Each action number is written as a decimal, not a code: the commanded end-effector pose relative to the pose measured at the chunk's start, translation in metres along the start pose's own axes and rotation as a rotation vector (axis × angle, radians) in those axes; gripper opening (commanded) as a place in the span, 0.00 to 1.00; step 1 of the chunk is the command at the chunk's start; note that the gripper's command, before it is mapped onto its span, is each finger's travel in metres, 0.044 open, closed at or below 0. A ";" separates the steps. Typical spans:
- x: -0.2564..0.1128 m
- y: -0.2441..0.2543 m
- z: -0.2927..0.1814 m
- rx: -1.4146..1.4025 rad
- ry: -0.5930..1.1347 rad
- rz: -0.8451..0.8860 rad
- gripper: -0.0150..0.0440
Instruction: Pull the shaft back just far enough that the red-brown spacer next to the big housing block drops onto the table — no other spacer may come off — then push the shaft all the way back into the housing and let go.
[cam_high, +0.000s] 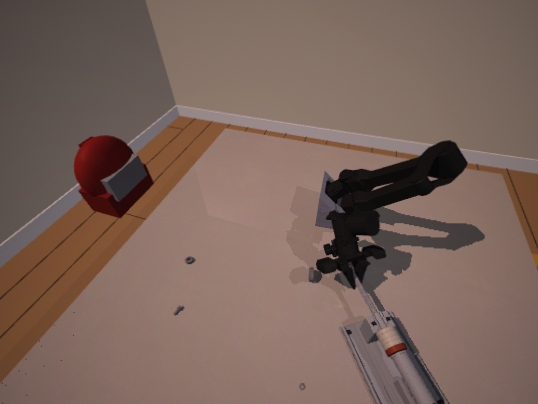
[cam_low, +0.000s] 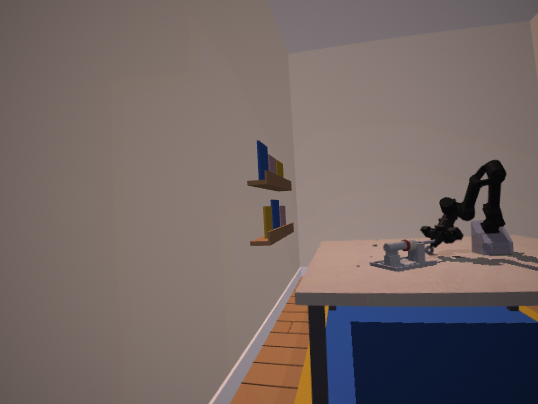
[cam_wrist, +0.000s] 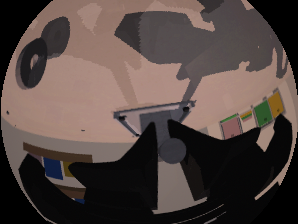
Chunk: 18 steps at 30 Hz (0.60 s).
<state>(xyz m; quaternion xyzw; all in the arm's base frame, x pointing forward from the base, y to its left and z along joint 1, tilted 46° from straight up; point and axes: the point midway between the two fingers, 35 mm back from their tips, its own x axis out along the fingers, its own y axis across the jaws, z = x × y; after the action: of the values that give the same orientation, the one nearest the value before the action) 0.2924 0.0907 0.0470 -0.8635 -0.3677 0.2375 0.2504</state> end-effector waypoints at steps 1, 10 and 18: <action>-0.002 0.000 0.001 -0.003 0.001 0.001 0.25; -0.003 0.000 0.002 -0.003 0.001 0.001 0.25; -0.003 0.000 0.003 -0.003 0.000 0.001 0.25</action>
<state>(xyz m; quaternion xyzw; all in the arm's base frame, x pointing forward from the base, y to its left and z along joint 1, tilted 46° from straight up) 0.2905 0.0898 0.0462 -0.8637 -0.3677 0.2372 0.2502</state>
